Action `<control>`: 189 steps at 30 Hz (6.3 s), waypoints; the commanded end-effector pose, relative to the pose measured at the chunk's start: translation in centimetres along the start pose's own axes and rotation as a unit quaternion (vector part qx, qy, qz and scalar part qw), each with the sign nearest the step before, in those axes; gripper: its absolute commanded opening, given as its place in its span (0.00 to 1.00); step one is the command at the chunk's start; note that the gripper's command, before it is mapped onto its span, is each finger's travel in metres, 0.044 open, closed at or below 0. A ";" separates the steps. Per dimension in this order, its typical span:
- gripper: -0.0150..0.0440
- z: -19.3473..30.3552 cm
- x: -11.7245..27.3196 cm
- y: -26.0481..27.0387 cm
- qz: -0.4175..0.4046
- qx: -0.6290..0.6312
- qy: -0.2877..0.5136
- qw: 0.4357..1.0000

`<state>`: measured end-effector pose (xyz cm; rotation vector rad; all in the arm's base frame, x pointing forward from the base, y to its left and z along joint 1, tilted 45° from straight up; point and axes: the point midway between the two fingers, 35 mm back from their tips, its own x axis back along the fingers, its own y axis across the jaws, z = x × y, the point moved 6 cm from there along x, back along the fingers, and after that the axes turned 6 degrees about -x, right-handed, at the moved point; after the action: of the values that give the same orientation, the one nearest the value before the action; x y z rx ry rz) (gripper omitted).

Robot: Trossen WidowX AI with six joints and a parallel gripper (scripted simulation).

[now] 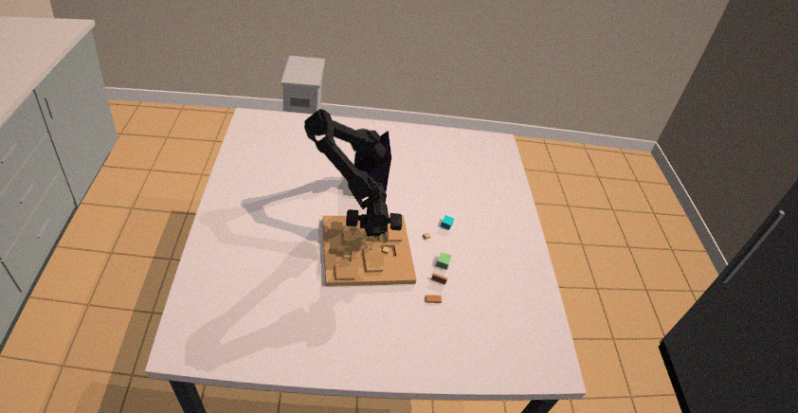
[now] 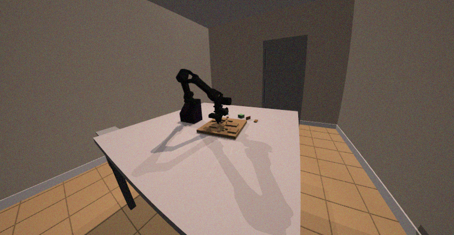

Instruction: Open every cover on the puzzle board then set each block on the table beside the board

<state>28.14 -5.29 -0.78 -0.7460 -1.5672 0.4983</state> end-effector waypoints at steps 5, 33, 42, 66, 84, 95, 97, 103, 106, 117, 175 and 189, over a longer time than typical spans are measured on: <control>0.39 -0.2 1.2 0.1 -0.001 -0.003 -0.004 1.000; 0.39 -0.1 4.8 0.0 -0.001 0.000 -0.004 1.000; 0.39 -0.2 7.1 0.1 -0.002 0.000 -0.004 1.000; 0.39 1.3 9.6 5.0 -0.016 0.002 -0.005 1.000; 0.39 4.6 10.1 11.2 -0.023 0.005 -0.003 1.000; 0.39 7.4 10.0 14.6 -0.020 0.004 -0.001 1.000; 0.39 8.0 9.9 15.1 -0.019 0.004 -0.001 1.000; 0.39 9.7 9.7 16.7 -0.014 0.002 -0.001 1.000; 0.39 10.6 9.5 17.5 -0.011 0.001 -0.002 1.000; 0.39 11.6 8.7 18.3 -0.008 0.000 -0.002 1.000; 0.39 11.5 -0.9 18.4 -0.006 0.000 -0.003 1.000; 0.70 11.5 -1.3 18.4 -0.007 -0.005 -0.002 1.000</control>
<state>20.03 7.79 -16.11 -0.7410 -1.5786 0.4836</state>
